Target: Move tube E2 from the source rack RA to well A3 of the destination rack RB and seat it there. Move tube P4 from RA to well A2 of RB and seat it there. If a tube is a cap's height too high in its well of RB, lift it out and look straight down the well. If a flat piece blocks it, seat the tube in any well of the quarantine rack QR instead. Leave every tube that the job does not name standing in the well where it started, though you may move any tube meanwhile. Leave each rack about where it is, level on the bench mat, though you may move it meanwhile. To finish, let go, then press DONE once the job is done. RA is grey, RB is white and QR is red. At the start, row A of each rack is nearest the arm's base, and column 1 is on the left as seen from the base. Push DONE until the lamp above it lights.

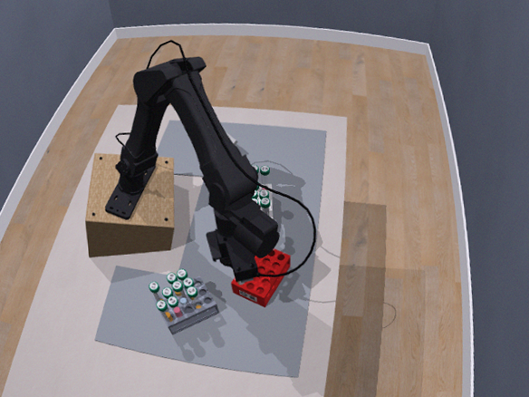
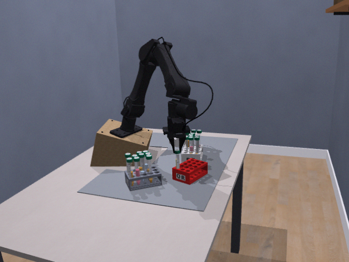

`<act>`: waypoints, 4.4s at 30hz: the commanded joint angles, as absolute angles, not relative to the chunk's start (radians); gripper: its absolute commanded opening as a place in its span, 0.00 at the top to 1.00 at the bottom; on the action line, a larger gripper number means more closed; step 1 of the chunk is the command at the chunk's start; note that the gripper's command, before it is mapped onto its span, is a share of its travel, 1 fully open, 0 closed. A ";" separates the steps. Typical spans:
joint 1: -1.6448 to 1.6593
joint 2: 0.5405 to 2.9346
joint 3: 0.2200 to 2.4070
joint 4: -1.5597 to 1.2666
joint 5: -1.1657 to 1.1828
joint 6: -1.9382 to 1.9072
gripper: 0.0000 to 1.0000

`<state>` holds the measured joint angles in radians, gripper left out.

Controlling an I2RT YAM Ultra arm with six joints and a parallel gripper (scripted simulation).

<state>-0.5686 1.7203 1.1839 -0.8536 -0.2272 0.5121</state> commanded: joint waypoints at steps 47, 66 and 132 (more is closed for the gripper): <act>-0.557 1.735 1.157 -0.829 -0.231 0.518 1.00; -0.557 1.735 1.157 -0.829 -0.231 0.518 0.76; -0.564 1.735 1.157 -0.838 -0.231 0.518 0.70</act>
